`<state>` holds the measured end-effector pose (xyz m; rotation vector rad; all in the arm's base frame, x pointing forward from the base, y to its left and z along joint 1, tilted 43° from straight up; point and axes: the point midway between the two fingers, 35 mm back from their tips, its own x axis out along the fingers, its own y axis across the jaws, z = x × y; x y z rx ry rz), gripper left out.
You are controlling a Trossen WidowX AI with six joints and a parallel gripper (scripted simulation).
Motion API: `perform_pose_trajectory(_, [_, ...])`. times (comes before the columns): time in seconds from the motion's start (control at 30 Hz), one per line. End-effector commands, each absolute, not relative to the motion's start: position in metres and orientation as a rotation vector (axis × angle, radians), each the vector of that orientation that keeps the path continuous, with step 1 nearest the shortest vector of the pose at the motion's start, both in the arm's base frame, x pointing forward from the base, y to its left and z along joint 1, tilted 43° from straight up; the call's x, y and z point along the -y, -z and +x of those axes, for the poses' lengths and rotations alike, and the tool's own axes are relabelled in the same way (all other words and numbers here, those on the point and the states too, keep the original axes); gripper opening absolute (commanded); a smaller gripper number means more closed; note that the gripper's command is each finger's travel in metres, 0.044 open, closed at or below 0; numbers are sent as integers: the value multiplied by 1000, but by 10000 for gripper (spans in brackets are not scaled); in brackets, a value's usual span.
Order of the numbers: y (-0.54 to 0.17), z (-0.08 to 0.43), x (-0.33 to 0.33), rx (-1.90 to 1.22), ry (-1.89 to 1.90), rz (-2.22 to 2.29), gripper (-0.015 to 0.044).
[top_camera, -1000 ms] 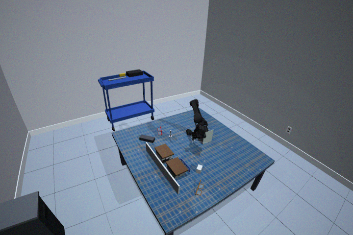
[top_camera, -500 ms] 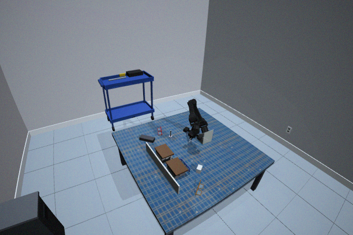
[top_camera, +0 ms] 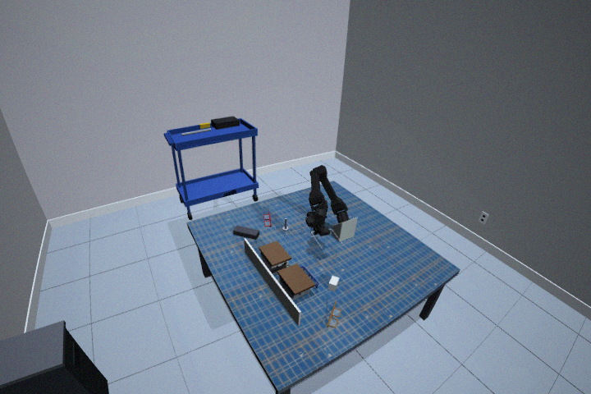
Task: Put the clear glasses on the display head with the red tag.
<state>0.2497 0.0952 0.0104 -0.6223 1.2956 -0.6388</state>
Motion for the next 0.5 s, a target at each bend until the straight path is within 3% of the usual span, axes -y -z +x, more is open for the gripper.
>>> perform_pose_trajectory(0.0, [-13,251,-86,-1242,747,-458,0])
perform_pose_trajectory(0.47, [-22,257,-59,-1004,1087,66,0])
